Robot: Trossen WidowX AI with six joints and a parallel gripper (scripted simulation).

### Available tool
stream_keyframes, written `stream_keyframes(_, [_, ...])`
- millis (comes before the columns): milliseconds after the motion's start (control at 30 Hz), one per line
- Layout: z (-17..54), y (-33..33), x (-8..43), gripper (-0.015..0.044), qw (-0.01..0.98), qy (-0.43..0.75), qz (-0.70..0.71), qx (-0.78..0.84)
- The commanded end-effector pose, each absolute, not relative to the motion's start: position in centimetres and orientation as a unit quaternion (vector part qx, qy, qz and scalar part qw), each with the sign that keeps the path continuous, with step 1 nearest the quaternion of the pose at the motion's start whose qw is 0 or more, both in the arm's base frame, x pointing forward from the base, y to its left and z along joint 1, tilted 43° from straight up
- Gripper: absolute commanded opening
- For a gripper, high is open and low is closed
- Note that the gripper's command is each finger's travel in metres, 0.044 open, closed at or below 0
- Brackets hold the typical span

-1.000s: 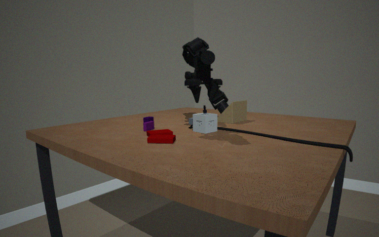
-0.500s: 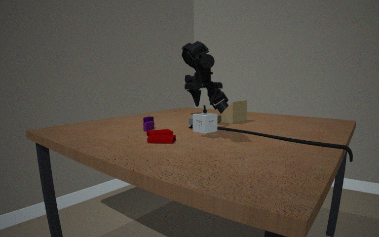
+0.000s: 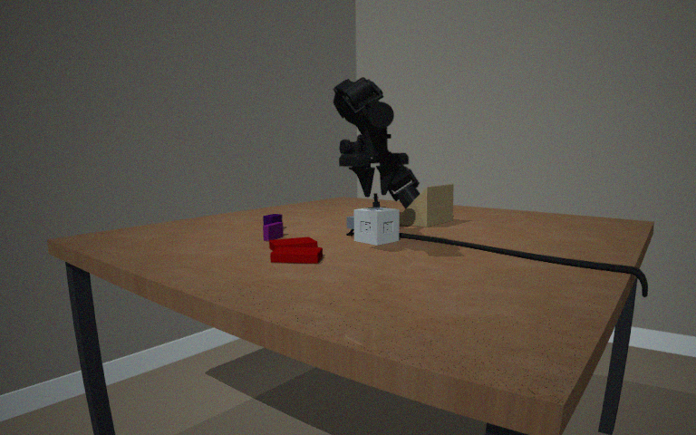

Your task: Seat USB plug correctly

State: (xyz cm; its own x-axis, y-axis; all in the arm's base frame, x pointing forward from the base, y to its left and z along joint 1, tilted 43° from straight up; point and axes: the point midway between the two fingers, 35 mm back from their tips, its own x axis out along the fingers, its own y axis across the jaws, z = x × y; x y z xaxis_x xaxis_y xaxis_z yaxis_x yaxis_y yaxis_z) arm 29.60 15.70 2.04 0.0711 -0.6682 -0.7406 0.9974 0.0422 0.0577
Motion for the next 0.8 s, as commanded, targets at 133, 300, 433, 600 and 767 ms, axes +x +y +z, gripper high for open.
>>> stream_keyframes(133, [2.06,15.71,29.62,0.0072,0.668,0.274,-0.624,0.300])
stream_keyframes(300, [2.06,15.71,29.62,0.0000,0.668,0.274,-0.624,0.300])
stream_keyframes(433, [2.06,15.71,29.62,0.0000,0.668,0.274,-0.624,0.300])
stream_keyframes(600, [2.06,15.71,29.62,0.0000,0.668,0.274,-0.624,0.300])
stream_keyframes(767, [2.06,15.71,29.62,0.0000,0.668,0.274,-0.624,0.300])
